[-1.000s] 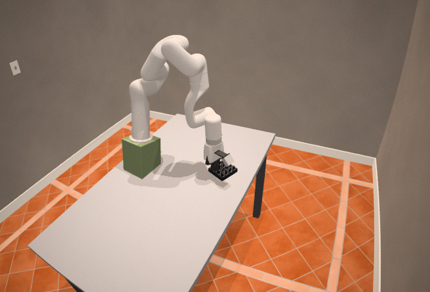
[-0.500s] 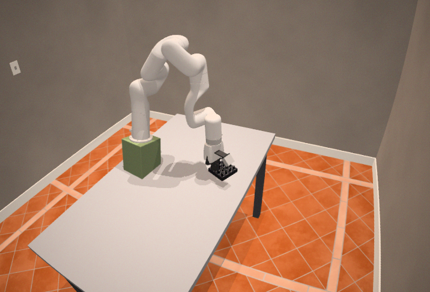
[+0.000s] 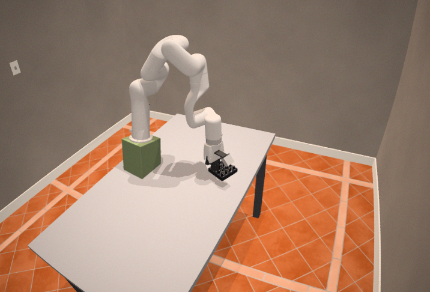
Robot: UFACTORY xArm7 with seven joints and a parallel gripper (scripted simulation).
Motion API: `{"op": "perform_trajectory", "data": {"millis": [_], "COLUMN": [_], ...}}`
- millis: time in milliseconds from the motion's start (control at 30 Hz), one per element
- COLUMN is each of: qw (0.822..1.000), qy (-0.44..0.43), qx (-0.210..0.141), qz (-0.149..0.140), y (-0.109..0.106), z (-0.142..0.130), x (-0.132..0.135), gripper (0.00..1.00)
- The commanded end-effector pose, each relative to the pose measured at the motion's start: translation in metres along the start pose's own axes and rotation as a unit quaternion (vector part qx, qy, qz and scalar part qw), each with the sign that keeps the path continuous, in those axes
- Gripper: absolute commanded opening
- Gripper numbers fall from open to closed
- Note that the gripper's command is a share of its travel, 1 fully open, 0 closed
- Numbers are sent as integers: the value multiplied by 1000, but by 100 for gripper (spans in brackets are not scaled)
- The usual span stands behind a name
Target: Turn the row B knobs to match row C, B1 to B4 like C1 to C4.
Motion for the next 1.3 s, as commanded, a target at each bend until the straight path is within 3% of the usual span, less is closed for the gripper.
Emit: {"op": "perform_trajectory", "data": {"millis": [0,700,1267], "qw": [1000,991,953], "qy": [9,131,304], "qx": [1,1,1], "qz": [1,1,1], "y": [-1,-1,-1], "z": [1,1,1], "x": [0,0,0], "gripper": [8,8,8]}}
Point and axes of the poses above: the point where the finger pads meet when closed, its own y axis out along the fingers, its own x axis across the jaws, z = x × y, the point moved 7 cm from there along -y, back along the fingers, and after that the axes turned 8 degrees about y, right-handed, at the moved point
